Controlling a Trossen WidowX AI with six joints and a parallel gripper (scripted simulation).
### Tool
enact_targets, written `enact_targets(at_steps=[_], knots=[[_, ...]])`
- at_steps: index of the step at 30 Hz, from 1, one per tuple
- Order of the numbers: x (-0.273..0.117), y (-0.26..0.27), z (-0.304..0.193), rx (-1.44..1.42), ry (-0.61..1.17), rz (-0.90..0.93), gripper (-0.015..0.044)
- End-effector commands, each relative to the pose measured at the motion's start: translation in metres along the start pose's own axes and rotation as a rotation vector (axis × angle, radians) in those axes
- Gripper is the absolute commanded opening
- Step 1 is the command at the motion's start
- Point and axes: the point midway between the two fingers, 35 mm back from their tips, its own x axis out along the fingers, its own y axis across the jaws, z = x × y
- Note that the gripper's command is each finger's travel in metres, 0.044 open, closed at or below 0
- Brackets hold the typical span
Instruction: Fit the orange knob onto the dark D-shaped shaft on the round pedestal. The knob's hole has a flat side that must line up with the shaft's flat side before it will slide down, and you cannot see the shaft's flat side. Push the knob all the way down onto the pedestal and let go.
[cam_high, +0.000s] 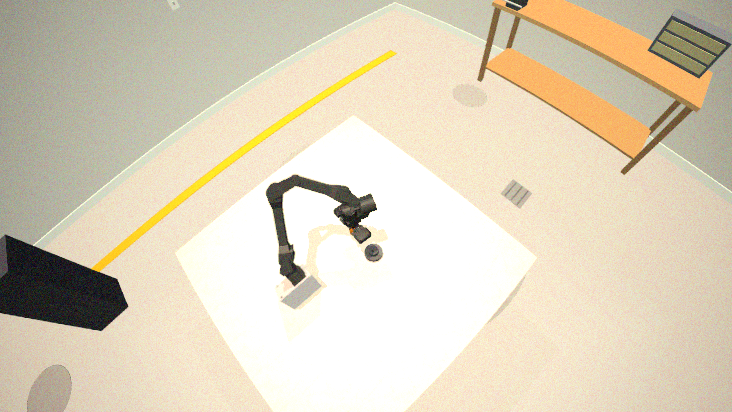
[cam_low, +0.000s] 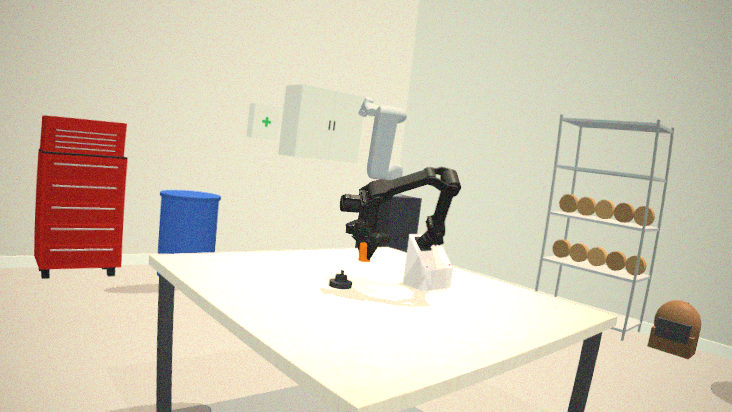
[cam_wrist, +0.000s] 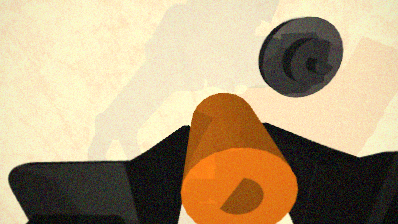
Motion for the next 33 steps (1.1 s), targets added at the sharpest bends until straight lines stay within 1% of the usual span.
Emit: enact_targets(at_steps=[1,27,33], knots=[[0.001,-0.012,0.006,-0.006,-0.006,-0.008,0.0],[0.029,-0.089,0.023,-0.008,-0.007,-0.007,0.0],[0.035,-0.093,0.024,-0.008,-0.007,-0.006,0.0]])
